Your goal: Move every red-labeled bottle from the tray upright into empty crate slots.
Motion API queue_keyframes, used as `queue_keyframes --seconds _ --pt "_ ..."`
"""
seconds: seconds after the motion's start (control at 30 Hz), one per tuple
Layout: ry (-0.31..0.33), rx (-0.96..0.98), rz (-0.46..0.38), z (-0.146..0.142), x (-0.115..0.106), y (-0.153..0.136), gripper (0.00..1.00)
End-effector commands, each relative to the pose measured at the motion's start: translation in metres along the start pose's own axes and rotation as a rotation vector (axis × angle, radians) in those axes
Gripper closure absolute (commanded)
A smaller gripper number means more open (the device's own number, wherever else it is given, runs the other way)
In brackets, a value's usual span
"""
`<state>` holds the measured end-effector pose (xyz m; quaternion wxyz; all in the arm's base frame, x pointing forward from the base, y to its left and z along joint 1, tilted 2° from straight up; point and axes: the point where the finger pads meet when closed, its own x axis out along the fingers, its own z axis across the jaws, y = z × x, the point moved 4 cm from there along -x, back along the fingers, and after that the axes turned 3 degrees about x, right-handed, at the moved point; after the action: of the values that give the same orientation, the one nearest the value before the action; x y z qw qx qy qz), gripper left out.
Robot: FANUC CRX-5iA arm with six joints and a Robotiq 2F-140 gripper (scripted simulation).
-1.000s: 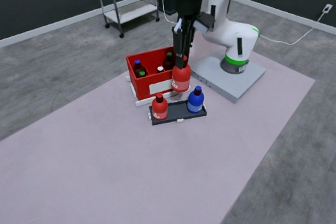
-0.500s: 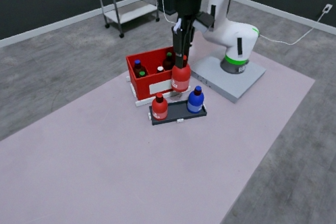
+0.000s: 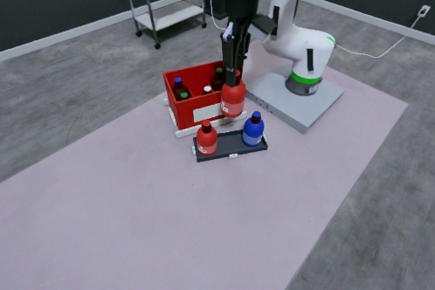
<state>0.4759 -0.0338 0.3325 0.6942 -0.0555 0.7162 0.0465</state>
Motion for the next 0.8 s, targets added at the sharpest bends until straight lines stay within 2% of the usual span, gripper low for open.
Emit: queue_keyframes --seconds 0.0,0.77 --pt "-0.002 0.0 -0.001 -0.001 -0.001 -0.003 0.9" --pt "-0.002 0.0 -0.001 -0.014 -0.001 -0.029 0.9"
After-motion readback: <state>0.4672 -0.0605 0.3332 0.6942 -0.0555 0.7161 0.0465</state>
